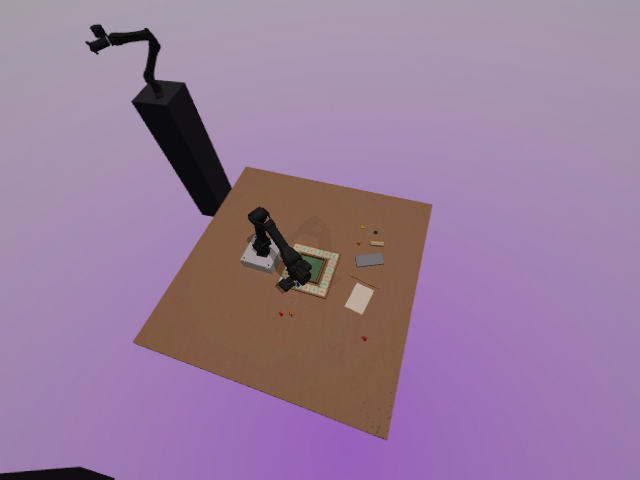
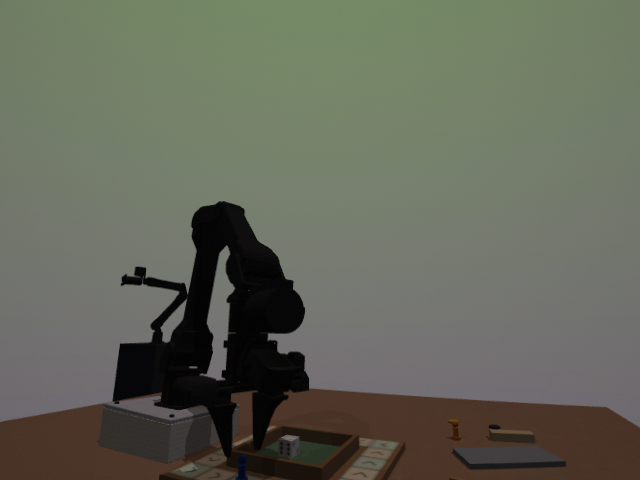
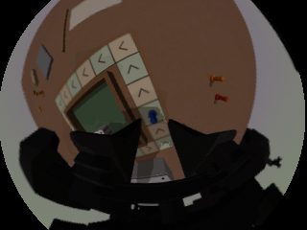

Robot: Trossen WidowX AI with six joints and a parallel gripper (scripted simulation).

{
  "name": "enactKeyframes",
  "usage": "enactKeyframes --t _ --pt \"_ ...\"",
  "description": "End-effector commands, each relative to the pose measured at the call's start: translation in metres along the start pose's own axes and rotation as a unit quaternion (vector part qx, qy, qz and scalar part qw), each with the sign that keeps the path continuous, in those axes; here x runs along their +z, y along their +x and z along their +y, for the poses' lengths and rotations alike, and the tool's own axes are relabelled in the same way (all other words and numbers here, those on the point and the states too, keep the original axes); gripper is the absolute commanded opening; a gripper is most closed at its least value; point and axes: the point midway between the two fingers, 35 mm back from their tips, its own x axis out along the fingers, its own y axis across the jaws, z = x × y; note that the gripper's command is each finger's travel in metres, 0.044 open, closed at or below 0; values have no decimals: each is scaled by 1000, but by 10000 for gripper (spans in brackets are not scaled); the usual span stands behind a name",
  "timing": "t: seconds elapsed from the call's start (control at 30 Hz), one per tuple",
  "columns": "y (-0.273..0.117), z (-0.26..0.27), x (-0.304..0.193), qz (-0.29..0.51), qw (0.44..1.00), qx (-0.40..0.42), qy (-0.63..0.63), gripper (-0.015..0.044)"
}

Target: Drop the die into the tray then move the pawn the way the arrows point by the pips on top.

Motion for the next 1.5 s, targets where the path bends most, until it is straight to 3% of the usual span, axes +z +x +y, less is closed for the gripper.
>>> enactKeyframes --t 0.0,0.47,0.67,1.0,1.47 --pt "9 1 -2 3 1000 1 2 200" --pt "29 1 -3 3 1000 1 2 200" --pt "29 1 -3 3 1000 1 2 43" --pt "28 1 -2 2 1000 1 2 0" --pt "-56 -2 4 2 1000 1 2 0"
